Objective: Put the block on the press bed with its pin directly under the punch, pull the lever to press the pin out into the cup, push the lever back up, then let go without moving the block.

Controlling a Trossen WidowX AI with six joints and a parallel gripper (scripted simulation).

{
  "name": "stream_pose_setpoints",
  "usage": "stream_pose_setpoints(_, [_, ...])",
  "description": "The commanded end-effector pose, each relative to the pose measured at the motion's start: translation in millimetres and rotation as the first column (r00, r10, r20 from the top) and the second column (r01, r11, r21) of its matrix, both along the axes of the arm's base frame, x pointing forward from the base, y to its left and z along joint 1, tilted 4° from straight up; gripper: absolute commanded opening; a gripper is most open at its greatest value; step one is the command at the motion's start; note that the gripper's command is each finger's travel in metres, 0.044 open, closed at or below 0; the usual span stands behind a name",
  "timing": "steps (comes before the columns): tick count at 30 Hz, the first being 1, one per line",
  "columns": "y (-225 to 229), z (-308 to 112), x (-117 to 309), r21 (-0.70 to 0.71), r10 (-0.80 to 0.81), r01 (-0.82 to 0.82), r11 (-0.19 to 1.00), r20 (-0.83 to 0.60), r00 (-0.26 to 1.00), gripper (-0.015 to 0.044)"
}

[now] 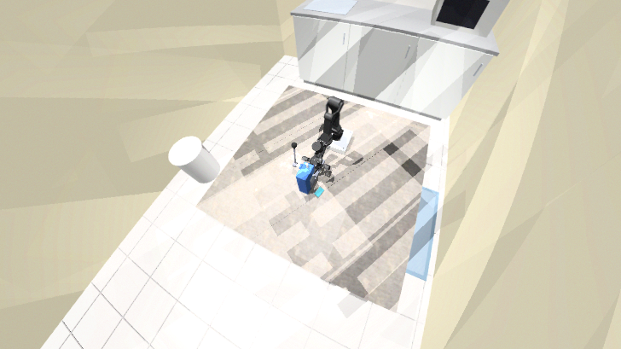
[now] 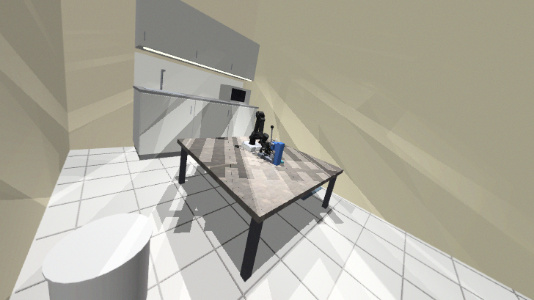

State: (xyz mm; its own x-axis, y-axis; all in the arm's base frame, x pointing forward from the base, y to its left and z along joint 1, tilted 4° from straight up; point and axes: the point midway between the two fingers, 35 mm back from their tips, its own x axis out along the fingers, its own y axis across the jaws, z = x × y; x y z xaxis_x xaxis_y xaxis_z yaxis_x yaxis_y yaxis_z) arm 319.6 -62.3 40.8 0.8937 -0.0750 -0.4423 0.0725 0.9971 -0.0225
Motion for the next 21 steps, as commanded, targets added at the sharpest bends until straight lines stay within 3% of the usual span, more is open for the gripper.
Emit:
stream_pose_setpoints(1, [0.0, 0.0, -0.6, 0.000, 0.000, 0.000, 1.000, -0.002, 1.000, 0.0030])
stream_pose_setpoints(8, [-1.4, 7.8, -4.7, 0.000, 0.000, 0.000, 1.000, 0.000, 1.000, 0.0030])
stream_pose_setpoints(21, [-2.9, 55.9, -53.3, 0.000, -0.005, 0.005, 1.000, 0.016, 1.000, 0.0030])
